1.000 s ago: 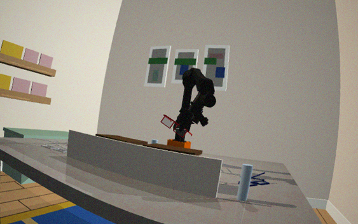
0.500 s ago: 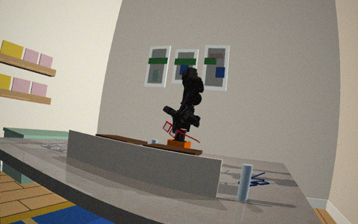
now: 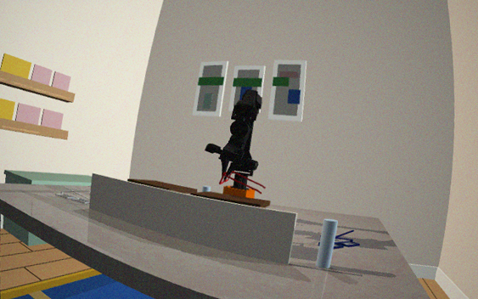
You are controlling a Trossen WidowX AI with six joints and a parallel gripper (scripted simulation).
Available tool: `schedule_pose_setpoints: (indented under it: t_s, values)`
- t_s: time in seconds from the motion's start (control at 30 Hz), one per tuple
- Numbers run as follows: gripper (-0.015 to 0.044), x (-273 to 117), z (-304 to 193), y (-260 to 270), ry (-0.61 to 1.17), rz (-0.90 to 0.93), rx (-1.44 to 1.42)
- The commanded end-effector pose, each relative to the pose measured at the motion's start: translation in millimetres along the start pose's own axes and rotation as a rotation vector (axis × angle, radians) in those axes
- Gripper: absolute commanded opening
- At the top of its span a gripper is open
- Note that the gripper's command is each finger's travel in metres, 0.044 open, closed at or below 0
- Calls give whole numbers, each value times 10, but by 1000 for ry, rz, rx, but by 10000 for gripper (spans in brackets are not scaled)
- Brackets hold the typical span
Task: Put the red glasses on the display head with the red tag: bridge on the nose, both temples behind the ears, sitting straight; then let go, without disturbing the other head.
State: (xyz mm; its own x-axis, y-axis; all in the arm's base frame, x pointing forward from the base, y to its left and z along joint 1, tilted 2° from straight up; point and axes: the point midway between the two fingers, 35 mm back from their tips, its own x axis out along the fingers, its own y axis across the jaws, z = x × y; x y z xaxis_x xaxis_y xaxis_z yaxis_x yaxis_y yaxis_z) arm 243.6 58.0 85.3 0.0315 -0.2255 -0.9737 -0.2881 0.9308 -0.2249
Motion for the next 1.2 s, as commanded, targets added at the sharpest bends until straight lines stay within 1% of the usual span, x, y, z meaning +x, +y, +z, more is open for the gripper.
schedule_pose_setpoints:
  t_s: [0.0,0.6,1.17]
  values:
    - [0,50,2,-88,7,36,219]
    - [0,219,-15,-460,68,150,1076]
    - [0,360,-83,-820,173,245,1870]
